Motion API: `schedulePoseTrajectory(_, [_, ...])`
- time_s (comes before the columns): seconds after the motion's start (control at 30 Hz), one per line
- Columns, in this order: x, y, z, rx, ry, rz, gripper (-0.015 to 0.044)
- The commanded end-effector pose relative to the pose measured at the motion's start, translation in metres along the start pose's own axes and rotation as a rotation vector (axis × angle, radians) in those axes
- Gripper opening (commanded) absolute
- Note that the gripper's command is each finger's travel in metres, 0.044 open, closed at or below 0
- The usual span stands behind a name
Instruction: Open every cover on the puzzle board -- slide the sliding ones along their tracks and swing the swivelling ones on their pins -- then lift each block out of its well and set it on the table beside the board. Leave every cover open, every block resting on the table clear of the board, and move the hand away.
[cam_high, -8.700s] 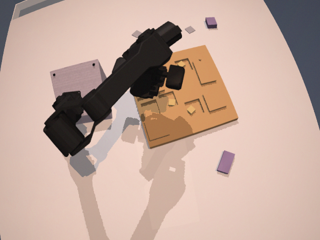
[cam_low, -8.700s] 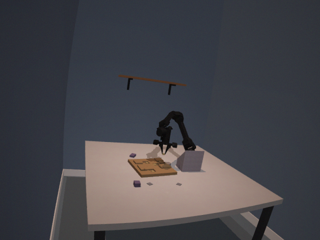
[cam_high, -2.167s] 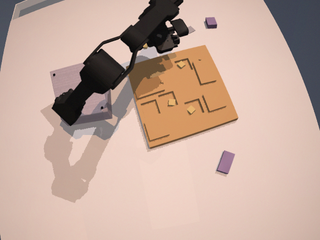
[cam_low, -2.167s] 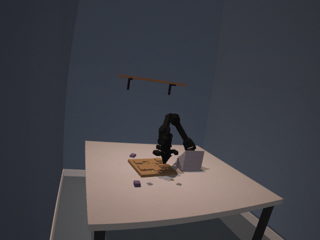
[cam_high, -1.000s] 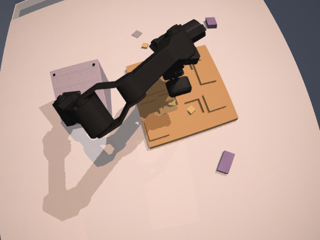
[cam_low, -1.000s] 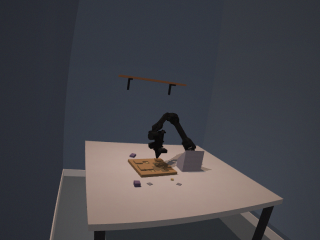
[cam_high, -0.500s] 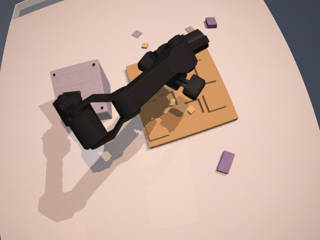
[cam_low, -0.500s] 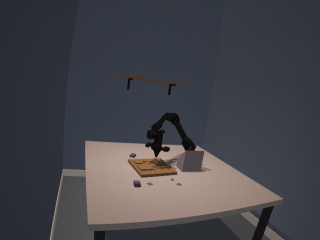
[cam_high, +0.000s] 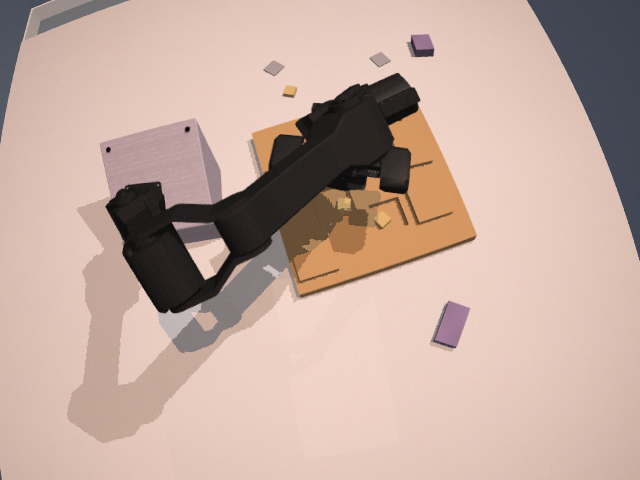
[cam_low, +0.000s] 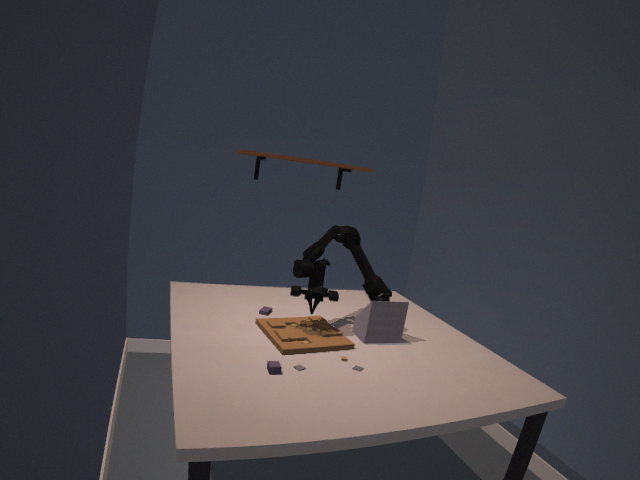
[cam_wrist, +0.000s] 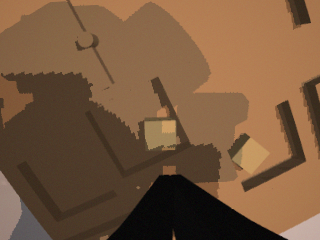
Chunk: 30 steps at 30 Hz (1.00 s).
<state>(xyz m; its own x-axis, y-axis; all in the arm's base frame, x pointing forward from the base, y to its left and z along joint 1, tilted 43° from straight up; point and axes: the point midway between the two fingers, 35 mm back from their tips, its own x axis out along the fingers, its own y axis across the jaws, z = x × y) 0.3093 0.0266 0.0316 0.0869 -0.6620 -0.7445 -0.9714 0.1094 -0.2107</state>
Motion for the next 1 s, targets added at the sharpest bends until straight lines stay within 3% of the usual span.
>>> schedulePoseTrajectory(0.0, [0.001, -0.001, -0.001, -0.021, 0.004, -0.004, 0.0000])
schedulePoseTrajectory(0.43, [0.050, 0.000, -0.002, -0.021, 0.007, -0.004, 0.0000])
schedulePoseTrajectory(0.97, [0.060, 0.000, -0.002, -0.021, 0.007, -0.005, 0.0000])
